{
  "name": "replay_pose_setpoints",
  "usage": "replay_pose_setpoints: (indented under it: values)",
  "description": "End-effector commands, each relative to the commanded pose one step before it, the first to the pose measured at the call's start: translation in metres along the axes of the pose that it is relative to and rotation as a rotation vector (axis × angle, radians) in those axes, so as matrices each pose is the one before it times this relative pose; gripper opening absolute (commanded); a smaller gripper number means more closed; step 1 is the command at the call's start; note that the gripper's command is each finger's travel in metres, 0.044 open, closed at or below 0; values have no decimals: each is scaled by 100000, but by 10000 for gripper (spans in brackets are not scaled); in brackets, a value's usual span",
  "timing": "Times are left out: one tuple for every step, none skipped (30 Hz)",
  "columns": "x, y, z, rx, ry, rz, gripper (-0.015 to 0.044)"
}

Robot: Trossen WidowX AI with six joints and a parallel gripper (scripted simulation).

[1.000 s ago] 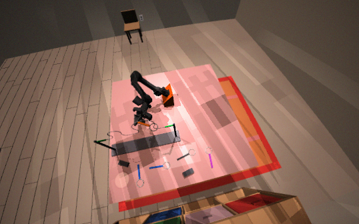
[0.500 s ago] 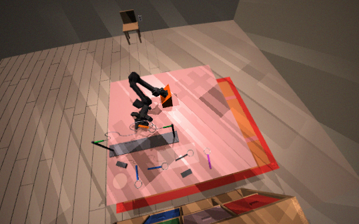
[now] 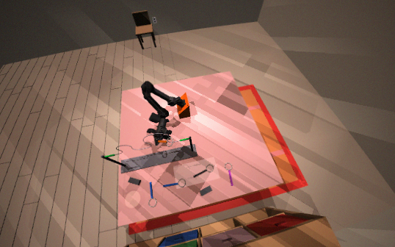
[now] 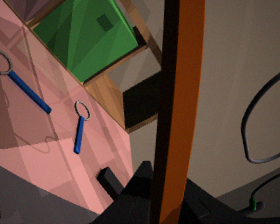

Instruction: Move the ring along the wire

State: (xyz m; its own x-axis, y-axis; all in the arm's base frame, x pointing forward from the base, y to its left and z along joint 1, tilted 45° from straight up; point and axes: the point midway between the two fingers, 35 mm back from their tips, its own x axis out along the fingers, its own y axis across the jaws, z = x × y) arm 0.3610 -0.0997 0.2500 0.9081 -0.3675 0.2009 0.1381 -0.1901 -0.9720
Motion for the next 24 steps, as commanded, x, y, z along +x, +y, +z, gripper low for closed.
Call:
replay_pose_setpoints:
  values:
    - [-209,1296,4,7923,1219,3100,-150]
    - [-55,404,7,2271,295,1006,-150]
    - [-55,402,7,2264,295,1003,-150]
    - [-55,402,7,2260,294,1001,-150]
    - [-55,402,6,2259,294,1001,-150]
    - [-54,402,5,2260,294,1002,-150]
    - [-55,401,6,2253,293,999,-150]
    - [-55,400,7,2243,292,995,-150]
    - [-55,399,7,2236,291,992,-150]
    - [-54,398,6,2231,290,990,-150]
    - [-54,398,4,2229,290,989,-150]
    - [-54,396,6,2209,287,980,-150]
    - [-54,392,7,2185,284,969,-150]
    - [-53,389,6,2164,282,960,-150]
    - [-53,387,5,2151,280,955,-150]
    - [-52,386,4,2145,278,952,-150]
    - [-52,381,6,2106,274,935,-150]
    - [-52,375,6,2061,268,915,-150]
    - [-51,369,6,2023,263,898,-150]
    - [-50,365,6,1998,259,887,-150]
    - [-49,364,4,1986,257,882,-150]
    - [-49,356,6,1924,249,854,-150]
    - [-48,346,7,1853,241,823,-150]
    - [-47,337,7,1795,233,797,-150]
